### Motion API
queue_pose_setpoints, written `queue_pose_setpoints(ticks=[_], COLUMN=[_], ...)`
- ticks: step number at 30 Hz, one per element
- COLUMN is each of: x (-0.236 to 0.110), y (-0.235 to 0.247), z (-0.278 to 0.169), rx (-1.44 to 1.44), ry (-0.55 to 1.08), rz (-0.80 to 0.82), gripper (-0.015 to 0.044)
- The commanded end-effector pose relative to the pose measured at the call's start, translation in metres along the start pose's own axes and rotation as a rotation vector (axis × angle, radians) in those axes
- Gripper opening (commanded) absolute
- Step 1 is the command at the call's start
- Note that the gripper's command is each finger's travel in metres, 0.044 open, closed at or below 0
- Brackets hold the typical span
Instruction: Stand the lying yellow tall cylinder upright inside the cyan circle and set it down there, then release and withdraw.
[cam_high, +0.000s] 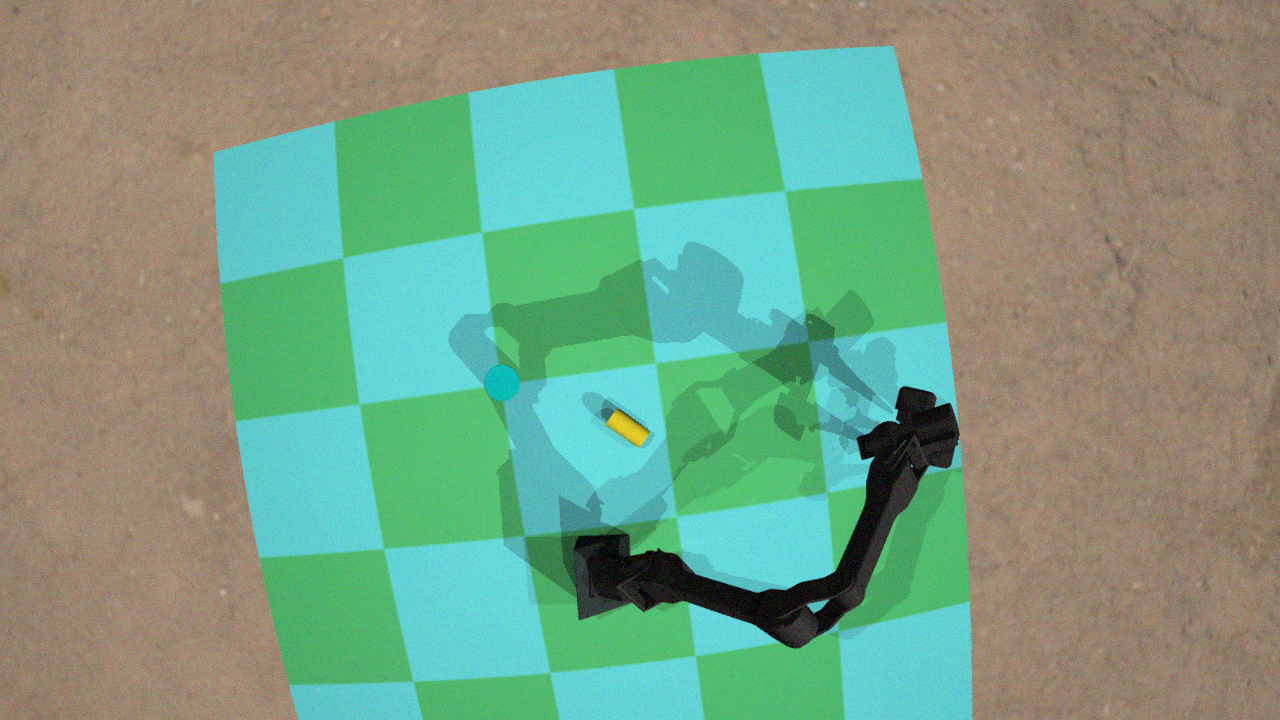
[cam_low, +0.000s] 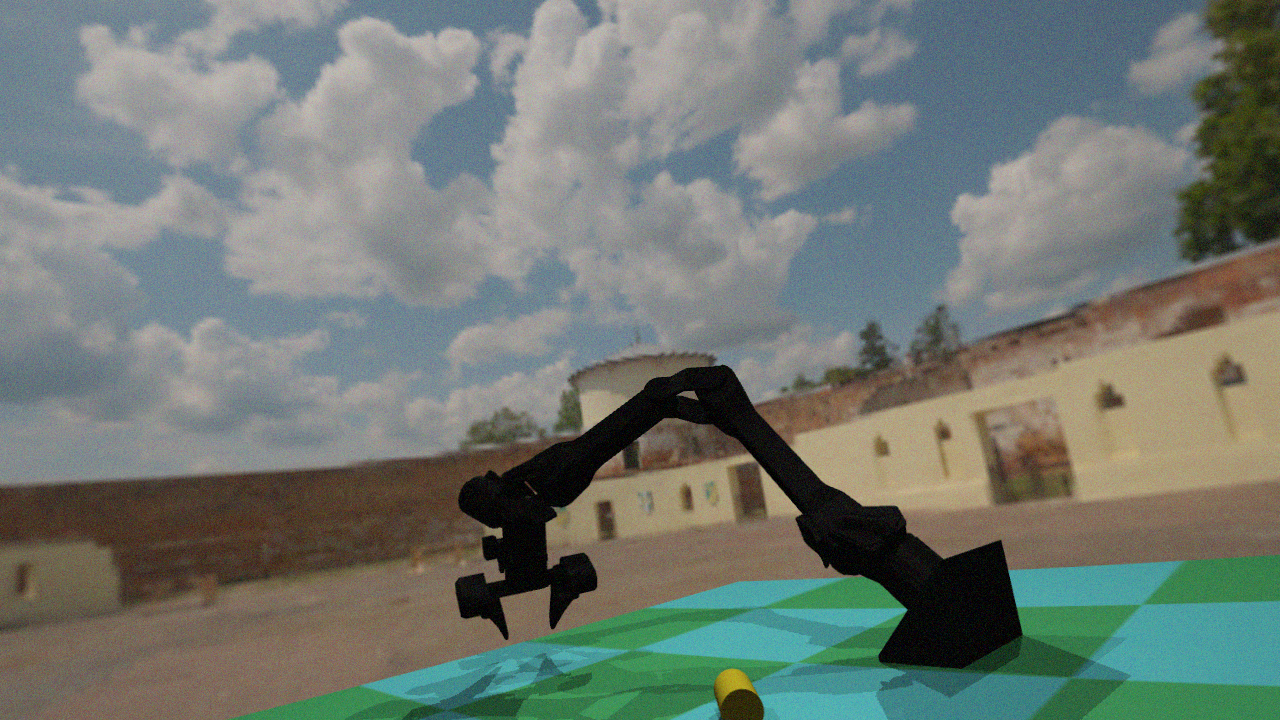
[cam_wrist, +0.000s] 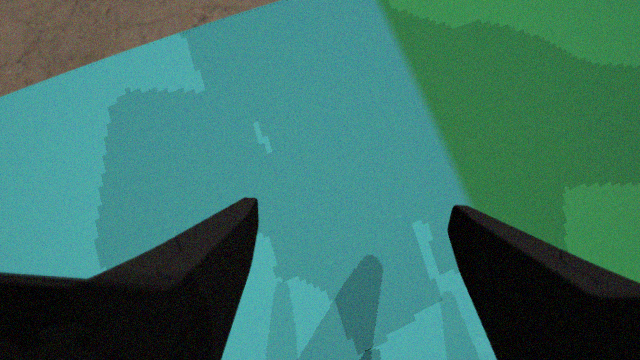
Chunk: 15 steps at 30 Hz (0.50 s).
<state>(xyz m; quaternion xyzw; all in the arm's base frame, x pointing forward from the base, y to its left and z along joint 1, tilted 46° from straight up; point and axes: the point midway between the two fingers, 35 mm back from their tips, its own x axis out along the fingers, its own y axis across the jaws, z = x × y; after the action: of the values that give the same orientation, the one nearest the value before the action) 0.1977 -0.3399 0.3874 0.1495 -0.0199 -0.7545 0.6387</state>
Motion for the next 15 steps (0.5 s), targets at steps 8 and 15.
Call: queue_pose_setpoints(ticks=[8, 15], x=[-0.069, -0.130], y=[0.064, 0.075], z=[-0.124, -0.195], rx=[-0.551, -0.920], ry=[0.237, 0.327], rz=[0.252, 0.417], gripper=[0.0309, 0.0309])
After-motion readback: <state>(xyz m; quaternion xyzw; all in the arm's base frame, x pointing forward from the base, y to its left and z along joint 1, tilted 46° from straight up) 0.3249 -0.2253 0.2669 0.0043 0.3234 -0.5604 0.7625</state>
